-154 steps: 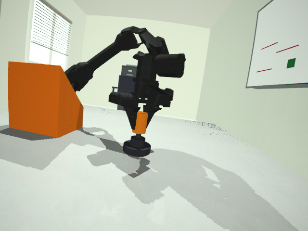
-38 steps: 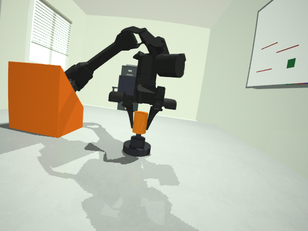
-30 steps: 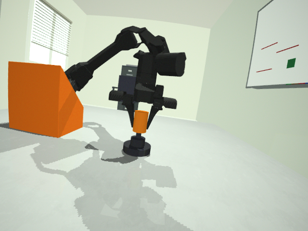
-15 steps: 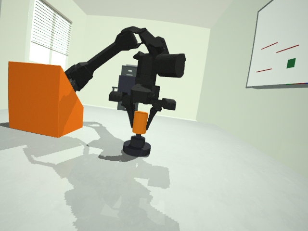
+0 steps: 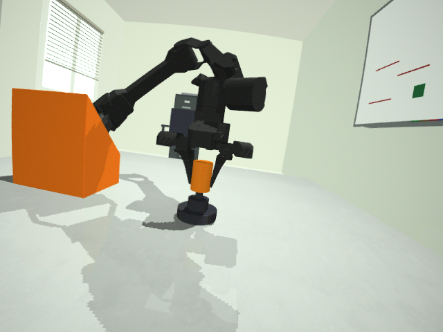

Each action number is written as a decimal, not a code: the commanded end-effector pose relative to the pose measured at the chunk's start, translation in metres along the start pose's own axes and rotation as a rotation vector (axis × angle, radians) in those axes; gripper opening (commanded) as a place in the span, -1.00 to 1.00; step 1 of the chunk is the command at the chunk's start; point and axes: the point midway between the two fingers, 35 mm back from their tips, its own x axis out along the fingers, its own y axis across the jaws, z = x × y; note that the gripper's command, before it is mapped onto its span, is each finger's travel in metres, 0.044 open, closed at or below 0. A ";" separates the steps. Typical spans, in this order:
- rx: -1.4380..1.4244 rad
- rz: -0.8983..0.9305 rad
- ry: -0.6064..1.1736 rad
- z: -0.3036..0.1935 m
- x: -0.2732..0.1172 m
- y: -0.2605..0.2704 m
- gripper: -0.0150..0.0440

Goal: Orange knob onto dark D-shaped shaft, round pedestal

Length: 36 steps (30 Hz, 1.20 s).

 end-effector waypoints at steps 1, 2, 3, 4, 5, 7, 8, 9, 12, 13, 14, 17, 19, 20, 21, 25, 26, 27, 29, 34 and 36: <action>0.003 0.001 0.000 0.000 -0.003 0.001 -0.49; 0.003 0.001 0.000 0.000 -0.003 0.001 -0.49; 0.003 0.001 0.000 0.000 -0.004 0.001 -0.49; 0.003 0.001 0.000 0.000 -0.004 0.001 -0.49; 0.012 0.001 0.000 0.000 -0.004 0.001 -0.49; 0.057 0.001 0.000 0.000 -0.004 0.001 -0.49; 0.089 0.001 0.000 0.000 -0.004 0.001 -0.49; 0.128 0.001 0.000 0.000 -0.004 0.001 -0.49; 0.212 0.001 0.000 0.000 -0.002 0.000 -0.49; 0.212 0.001 0.000 0.000 -0.001 0.000 -0.49; 0.212 0.001 0.000 0.000 -0.001 0.000 -0.49; 0.212 0.001 0.000 0.000 0.000 -0.001 -0.49; 0.212 0.001 0.001 0.000 0.000 0.000 -0.49; 0.212 0.001 0.001 0.000 0.000 0.000 -0.49; 0.212 0.001 0.001 0.000 0.000 0.000 -0.49; 0.212 0.001 0.001 0.000 0.000 0.000 -0.49; 0.212 0.001 0.001 0.000 0.000 0.000 -0.49; 0.212 0.001 0.001 0.000 0.000 0.000 -0.49; 0.212 0.001 0.001 0.000 0.000 0.001 -0.49; 0.212 0.001 0.001 0.000 0.001 0.001 -0.49; 0.212 0.001 0.000 0.000 0.000 0.001 -0.49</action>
